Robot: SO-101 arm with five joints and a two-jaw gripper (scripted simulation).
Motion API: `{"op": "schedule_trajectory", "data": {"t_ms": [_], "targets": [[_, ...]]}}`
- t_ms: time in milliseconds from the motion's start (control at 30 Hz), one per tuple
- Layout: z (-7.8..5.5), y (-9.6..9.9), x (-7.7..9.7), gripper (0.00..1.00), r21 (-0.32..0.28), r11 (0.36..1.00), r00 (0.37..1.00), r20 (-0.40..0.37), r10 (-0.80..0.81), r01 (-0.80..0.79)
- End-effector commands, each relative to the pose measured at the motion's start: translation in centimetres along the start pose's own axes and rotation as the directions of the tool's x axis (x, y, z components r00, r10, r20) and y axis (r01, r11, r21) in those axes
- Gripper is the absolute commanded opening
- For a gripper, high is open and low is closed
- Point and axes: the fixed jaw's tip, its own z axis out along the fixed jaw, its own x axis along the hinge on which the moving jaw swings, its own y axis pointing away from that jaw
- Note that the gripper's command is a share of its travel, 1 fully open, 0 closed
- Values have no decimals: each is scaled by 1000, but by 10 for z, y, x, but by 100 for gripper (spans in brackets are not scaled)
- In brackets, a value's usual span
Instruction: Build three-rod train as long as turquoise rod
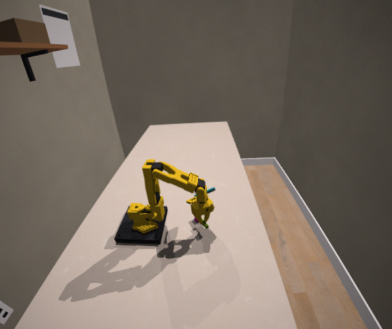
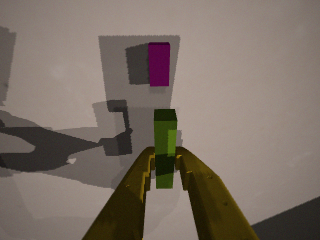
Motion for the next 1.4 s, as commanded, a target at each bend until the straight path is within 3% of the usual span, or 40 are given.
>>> {"op": "schedule_trajectory", "data": {"t_ms": [0,367,400,1367], "targets": [[7,4,-1,0,-18,1000,1000,14,19,-19],[12,4,-1,0,-18,1000,1000,14,19,-19],[17,8,-4,0,-46,999,999,35,20,-18],[17,8,-4,0,-46,999,999,35,20,-19]]}}
